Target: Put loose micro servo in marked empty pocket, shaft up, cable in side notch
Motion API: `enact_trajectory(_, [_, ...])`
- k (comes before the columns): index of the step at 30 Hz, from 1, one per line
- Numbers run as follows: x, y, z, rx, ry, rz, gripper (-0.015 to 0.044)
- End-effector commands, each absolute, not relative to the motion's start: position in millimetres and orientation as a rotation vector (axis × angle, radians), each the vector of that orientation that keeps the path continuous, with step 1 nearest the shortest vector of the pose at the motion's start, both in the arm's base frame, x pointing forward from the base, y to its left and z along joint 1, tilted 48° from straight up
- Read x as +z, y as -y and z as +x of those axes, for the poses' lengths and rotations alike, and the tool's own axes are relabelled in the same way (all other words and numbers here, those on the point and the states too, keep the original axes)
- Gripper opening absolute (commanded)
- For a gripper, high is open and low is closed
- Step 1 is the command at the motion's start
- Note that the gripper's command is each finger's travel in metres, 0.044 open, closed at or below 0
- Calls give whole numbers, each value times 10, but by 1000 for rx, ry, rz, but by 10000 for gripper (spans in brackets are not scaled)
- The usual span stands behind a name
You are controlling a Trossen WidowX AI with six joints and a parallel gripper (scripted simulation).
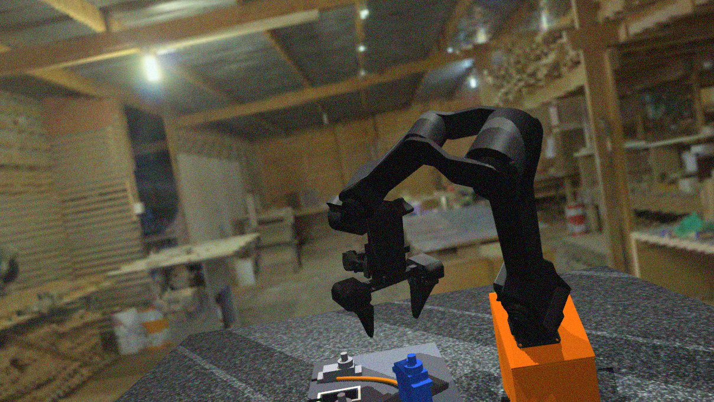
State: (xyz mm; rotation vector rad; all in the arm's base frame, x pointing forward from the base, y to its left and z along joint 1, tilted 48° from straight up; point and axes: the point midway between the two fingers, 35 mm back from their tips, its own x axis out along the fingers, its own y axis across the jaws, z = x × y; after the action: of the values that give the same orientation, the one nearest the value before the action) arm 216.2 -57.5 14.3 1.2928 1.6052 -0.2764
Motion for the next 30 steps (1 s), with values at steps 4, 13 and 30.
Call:
enact_trajectory(4, [507, 271, 2088, -288, -1729, 1458, 440])
enact_trajectory(13, [613, 113, 2055, -300, -1784, 1522, 440])
enact_trajectory(30, [382, -139, 2058, -298, -1784, 1523, 440])
